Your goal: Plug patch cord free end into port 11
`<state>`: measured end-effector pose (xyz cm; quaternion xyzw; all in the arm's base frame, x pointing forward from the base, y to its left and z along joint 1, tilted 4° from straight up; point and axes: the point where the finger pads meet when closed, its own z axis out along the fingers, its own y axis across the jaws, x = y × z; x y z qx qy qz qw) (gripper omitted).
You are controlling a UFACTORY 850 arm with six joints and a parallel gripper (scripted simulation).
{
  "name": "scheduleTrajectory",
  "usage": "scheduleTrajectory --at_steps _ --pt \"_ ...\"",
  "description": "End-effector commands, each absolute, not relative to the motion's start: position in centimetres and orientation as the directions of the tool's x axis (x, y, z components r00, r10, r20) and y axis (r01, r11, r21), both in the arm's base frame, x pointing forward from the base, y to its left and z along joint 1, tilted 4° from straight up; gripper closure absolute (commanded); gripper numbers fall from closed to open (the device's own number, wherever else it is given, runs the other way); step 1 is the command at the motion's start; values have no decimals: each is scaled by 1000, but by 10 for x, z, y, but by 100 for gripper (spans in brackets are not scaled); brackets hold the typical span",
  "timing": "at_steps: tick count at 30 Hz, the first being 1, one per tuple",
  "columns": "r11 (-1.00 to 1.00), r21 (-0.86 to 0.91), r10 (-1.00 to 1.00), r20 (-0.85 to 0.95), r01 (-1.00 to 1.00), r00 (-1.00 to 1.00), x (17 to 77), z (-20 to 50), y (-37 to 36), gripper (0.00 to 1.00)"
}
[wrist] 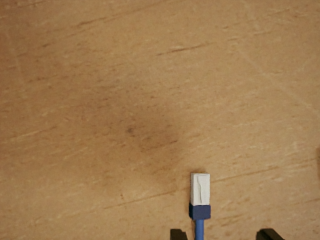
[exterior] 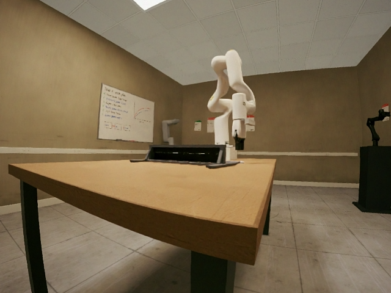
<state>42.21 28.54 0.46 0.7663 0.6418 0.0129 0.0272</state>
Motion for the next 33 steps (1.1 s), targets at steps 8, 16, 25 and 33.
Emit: scheduleTrajectory --at_steps 8,16,25,33 --pt "-175 59 984 -14 983 176 423 5 286 61" --pt "-175 59 984 -14 983 176 423 5 286 61" --pt "-175 60 984 -14 983 176 423 1 286 61" --pt "-175 60 984 -14 983 176 424 -10 286 61"
